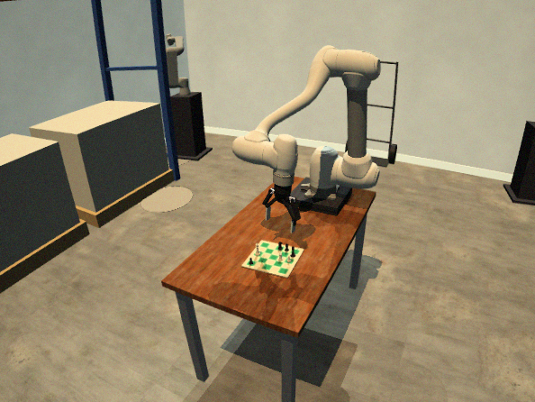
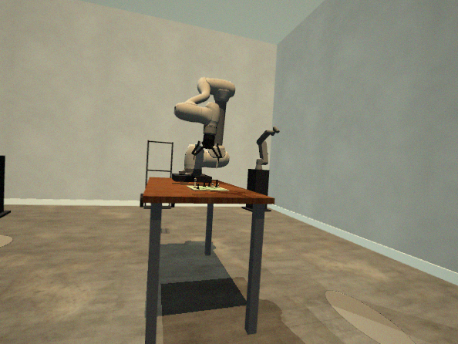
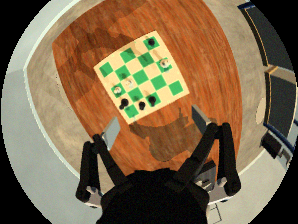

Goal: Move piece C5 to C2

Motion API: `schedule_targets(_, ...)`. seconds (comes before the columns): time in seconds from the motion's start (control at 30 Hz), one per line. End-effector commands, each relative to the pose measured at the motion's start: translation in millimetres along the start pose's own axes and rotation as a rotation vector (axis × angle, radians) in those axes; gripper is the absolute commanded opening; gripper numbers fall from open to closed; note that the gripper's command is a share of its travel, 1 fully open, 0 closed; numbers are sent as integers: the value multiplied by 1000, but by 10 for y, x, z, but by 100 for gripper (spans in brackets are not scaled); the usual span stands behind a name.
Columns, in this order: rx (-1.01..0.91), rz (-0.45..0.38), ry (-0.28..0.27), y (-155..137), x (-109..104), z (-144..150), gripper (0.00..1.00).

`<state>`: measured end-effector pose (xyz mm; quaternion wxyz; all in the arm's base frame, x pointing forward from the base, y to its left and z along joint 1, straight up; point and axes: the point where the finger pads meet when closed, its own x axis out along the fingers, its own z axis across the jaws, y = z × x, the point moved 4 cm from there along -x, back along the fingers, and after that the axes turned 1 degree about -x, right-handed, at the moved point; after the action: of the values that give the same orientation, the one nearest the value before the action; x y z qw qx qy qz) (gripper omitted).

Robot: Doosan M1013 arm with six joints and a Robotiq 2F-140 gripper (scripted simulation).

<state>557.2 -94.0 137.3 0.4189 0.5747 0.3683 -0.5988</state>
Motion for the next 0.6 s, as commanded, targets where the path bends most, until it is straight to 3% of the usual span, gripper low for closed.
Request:
schedule_targets(0.0,-278,0,22,-3,32,12,100)
schedule_targets(0.27,-739,9,13,-11,67,11,100)
schedule_targets(0.33,-739,9,13,-11,67,11,100)
schedule_targets(0.37,-905,10,16,-11,69,12,100)
schedule_targets(0.57,-1202,11,35,-7,74,18,100)
